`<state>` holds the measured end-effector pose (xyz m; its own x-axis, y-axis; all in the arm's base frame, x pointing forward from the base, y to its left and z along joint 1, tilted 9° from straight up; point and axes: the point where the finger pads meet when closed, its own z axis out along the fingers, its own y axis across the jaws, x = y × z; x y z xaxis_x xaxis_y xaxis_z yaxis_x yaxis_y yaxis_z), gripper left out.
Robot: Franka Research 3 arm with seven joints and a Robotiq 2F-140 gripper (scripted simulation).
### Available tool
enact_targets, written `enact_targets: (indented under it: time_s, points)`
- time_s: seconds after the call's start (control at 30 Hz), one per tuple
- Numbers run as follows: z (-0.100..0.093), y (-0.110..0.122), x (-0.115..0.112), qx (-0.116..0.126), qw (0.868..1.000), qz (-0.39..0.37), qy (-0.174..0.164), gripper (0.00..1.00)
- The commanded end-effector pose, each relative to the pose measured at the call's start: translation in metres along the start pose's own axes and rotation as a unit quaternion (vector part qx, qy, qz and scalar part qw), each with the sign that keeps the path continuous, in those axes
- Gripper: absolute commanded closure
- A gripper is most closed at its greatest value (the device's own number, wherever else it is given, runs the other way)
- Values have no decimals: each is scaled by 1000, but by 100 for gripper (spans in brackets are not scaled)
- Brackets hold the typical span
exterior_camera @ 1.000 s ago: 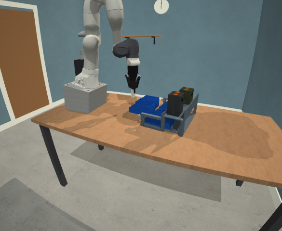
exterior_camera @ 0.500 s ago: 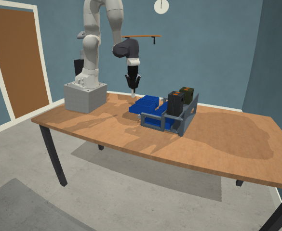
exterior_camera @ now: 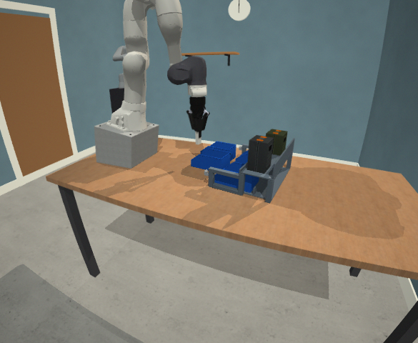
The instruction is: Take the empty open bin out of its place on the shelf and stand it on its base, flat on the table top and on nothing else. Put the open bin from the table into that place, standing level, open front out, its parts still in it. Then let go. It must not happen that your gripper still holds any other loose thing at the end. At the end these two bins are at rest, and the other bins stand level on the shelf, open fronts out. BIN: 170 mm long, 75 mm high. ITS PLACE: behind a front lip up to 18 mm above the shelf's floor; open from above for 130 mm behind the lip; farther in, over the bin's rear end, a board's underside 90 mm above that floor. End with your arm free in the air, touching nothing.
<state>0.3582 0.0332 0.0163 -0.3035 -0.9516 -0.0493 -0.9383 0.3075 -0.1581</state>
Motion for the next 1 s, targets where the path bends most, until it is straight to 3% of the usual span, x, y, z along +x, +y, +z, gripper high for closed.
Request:
enact_targets:
  time_s: [0.0, 0.13, 0.23, 0.3, 0.33, 0.43, 0.47, 0.8, 0.87, 0.9, 0.97]
  points:
    - [-12, -24, 12, 0, 990, 139, 4, 100]
    - [-33, -60, 29, 10, 973, 232, -5, 100]
    - [-43, -75, 36, 19, 953, 302, -14, 100]
    - [-43, -75, 36, 19, 953, 302, -14, 100]
    - [-44, -76, 37, 21, 934, 355, -20, 100]
    - [-45, -77, 37, 17, 912, 409, -22, 100]
    - [-45, -77, 37, 15, 905, 425, -23, 85]
    - [-45, -77, 37, 0, 821, 571, -17, 85]
    - [-45, -77, 37, 0, 821, 571, -17, 85]
    - [-45, -77, 37, -1, 797, 604, -12, 85]
    - [-45, -77, 37, -2, 780, 626, -8, 85]
